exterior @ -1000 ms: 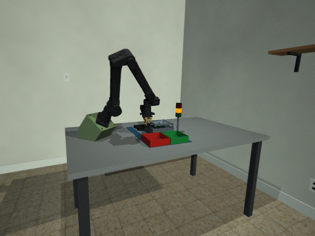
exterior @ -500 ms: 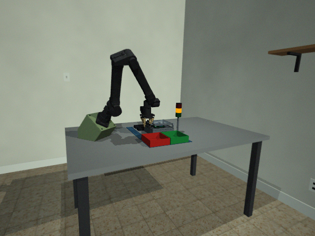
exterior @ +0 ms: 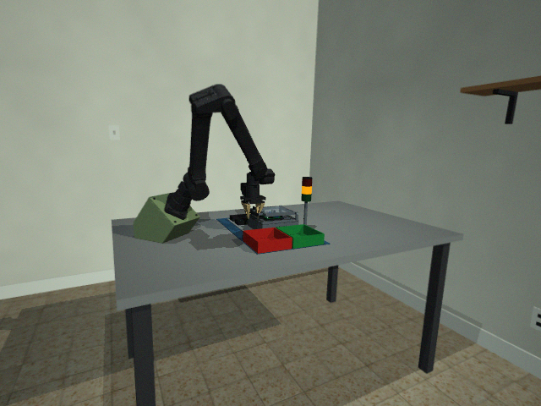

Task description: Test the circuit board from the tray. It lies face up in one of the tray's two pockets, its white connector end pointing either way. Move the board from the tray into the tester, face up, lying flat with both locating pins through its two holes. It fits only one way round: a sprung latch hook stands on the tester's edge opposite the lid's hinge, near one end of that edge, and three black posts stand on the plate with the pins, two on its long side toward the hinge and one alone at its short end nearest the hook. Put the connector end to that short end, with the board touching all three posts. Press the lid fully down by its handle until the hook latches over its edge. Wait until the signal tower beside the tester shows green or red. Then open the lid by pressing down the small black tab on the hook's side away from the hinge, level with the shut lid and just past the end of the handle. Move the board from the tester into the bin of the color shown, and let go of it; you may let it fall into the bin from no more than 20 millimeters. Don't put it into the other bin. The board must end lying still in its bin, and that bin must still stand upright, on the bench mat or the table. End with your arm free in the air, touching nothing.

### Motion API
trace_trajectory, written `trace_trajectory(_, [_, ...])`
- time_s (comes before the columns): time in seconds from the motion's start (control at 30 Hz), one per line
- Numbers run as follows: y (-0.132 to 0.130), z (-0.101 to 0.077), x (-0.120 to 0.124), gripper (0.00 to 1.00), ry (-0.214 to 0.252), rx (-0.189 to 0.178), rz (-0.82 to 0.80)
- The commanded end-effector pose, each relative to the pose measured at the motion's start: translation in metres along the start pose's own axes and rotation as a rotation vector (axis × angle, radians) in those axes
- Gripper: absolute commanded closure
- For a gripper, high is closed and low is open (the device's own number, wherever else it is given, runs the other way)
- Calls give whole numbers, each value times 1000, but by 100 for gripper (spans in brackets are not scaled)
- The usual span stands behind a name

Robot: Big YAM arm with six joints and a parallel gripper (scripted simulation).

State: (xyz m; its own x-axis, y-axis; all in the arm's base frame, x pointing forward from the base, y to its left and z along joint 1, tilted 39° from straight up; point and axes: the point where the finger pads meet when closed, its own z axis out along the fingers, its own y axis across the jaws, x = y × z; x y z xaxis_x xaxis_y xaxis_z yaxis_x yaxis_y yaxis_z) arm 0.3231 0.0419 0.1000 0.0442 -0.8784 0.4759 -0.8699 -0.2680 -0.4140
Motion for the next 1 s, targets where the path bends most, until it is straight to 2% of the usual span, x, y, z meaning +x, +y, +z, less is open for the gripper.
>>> trace_trajectory(0.0, [-21,8,4,52,5,14,23])
trace_trajectory(0.37, [-21,8,4,52,5,15,24])
trace_trajectory(0.6, [-23,1,4,52,8,18,48])
trace_trajectory(0.63, [-18,-2,5,52,11,-2,35])
trace_trajectory(0.67, [-20,-10,-3,52,-1,12,14])
trace_trajectory(0.7, [-20,-15,-3,52,-1,15,16])
trace_trajectory(0.73, [-24,-25,1,52,-5,35,31])
trace_trajectory(0.97, [-24,-67,1,52,-10,37,35])
